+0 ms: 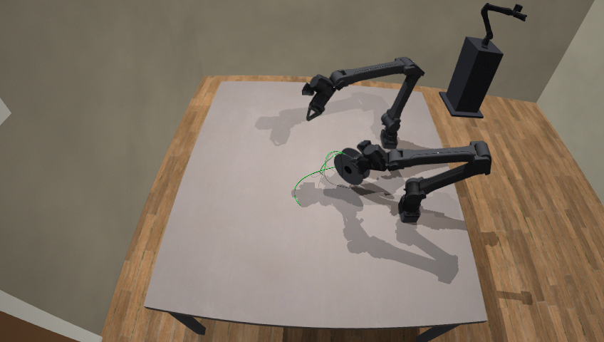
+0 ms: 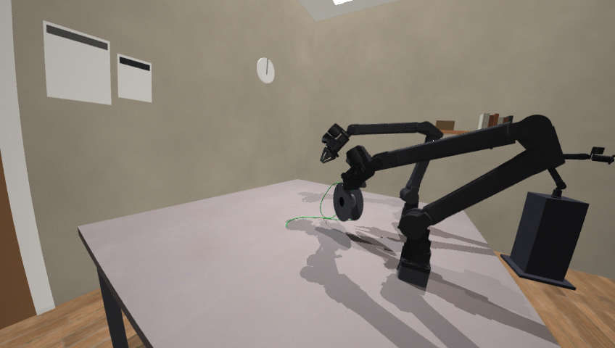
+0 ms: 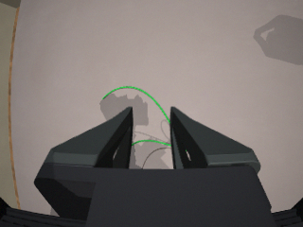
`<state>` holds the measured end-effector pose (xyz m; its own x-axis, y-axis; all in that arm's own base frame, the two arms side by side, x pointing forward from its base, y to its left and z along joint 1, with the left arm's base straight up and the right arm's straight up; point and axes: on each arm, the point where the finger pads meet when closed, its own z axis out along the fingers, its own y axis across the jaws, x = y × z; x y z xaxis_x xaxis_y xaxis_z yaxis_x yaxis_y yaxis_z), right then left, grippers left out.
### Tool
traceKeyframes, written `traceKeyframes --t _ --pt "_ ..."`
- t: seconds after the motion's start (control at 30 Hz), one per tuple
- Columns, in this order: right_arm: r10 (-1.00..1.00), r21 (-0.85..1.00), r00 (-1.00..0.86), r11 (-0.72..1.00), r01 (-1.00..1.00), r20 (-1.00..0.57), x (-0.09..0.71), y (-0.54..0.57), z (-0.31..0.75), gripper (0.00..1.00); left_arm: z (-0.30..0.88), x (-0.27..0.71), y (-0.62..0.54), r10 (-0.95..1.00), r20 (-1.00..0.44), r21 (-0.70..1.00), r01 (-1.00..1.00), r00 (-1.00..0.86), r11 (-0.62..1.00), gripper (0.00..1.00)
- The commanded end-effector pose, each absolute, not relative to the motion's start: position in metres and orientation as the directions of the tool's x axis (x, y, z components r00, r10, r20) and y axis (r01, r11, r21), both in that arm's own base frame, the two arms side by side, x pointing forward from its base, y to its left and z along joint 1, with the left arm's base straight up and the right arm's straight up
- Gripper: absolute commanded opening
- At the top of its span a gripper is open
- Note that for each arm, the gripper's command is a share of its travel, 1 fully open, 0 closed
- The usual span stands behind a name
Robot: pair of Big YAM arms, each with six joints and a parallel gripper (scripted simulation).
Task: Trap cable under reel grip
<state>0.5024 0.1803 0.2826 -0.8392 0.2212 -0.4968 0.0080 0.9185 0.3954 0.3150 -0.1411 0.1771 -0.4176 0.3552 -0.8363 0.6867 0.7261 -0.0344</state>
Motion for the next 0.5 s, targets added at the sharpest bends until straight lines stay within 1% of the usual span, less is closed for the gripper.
traceKeyframes --t 0.0,0.07,0.13,0.2,0.47 --pt "0.208 0.383 -0.752 0.922 -0.064 -0.625 0.519 0.161 0.321 0.30 0.232 0.336 -0.143 0.338 -0.880 0.019 0.685 -0.334 0.728 0.00" --pt "0.204 0.368 -0.717 0.927 -0.078 -0.667 0.524 0.152 0.328 0.30 0.235 0.336 -0.143 0.337 -0.880 0.019 0.685 -0.333 0.728 0.00" --pt "0.204 0.368 -0.717 0.927 -0.078 -0.667 0.524 0.152 0.328 0.30 0.235 0.336 -0.143 0.337 -0.880 0.019 0.685 -0.333 0.728 0.00" --pt "0.198 0.348 -0.687 0.934 -0.085 -0.699 0.527 0.142 0.330 0.30 0.236 0.336 -0.143 0.338 -0.880 0.019 0.686 -0.335 0.728 0.00" --pt "0.174 0.266 -0.494 0.956 -0.121 -0.852 0.539 0.102 0.383 0.30 0.240 0.337 -0.144 0.336 -0.883 0.024 0.685 -0.327 0.728 0.00"
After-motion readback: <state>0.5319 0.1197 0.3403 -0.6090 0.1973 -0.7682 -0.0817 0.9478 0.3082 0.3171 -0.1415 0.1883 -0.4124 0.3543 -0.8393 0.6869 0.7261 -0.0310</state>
